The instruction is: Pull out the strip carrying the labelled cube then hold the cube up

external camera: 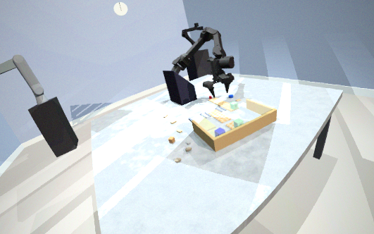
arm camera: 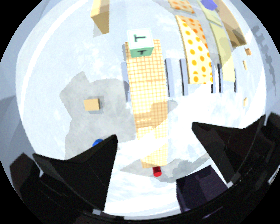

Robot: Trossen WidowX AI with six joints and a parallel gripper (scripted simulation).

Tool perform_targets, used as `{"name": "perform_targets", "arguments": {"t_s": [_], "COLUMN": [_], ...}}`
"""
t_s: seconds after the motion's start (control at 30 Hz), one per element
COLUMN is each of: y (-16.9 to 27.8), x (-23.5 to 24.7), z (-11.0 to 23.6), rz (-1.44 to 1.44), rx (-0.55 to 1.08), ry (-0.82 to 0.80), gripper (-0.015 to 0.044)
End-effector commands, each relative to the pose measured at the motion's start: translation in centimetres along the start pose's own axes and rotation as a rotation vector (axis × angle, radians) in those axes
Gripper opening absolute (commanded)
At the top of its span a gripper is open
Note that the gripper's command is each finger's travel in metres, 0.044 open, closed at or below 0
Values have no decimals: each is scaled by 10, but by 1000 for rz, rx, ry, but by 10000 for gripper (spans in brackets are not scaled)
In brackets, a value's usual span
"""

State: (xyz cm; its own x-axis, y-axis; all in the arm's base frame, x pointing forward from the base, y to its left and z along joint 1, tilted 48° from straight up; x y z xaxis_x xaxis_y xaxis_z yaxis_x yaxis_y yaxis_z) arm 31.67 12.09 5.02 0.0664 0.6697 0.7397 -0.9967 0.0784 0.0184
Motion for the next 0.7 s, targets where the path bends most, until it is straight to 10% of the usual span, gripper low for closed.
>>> {"name": "perform_targets", "arguments": {"t_s": [0.0,0.67], "y": [-15,-92], "x": [-1,-5], "z": [1,11], "rz": [5,9], "rx": [3,-1], "ry": [-2,-2], "gripper": [440,440]}}
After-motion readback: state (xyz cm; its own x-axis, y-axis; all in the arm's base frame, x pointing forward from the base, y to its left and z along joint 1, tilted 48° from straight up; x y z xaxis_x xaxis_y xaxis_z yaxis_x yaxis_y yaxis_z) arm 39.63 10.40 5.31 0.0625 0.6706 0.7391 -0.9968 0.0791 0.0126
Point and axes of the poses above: the point midway between the two fingers, 35 mm back from their tips, its own z axis back along the fingers, its own x axis across the jaws, y = z × x, the point moved 4 cm from there along z, back along the fingers, and after that the axes turned 4 degrees about z, right-handed, at the moved point
